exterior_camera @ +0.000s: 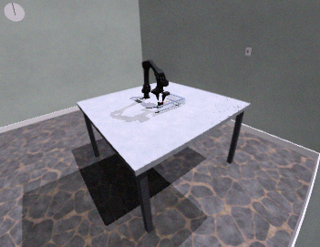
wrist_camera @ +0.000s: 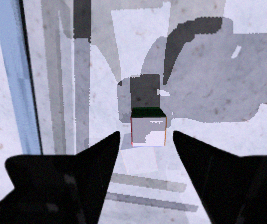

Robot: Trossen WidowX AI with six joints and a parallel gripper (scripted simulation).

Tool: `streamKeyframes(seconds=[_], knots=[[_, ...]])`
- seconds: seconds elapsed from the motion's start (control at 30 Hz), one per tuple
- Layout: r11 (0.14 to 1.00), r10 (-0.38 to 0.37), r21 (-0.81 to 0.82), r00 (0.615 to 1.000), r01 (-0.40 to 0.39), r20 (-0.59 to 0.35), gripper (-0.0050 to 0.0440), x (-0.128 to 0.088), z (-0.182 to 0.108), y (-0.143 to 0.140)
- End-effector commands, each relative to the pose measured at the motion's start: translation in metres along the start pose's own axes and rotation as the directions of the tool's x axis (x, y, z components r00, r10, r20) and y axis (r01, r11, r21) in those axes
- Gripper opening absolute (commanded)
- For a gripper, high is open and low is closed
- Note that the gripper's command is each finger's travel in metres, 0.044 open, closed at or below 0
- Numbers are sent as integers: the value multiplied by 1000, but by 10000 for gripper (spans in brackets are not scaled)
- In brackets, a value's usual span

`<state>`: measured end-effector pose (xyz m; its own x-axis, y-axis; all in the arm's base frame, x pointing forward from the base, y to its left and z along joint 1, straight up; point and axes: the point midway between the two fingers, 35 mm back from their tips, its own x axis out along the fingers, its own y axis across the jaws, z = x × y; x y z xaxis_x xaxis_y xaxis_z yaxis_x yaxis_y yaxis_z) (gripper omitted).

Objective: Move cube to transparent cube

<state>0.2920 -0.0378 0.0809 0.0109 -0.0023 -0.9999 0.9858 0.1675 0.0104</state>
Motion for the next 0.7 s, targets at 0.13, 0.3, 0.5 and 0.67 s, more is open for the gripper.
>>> streamKeyframes(seconds=[0.13, 0.3, 0.5, 0.67], knots=[[1000, 15, -5, 1000, -15, 4, 280, 7, 0, 2], [1000, 15, -5, 1000, -15, 4, 280, 15, 0, 2], [1000, 14, -5, 1000, -14, 4, 280, 25, 0, 1], [1000, 14, -5, 1000, -14, 4, 280, 30, 0, 1]])
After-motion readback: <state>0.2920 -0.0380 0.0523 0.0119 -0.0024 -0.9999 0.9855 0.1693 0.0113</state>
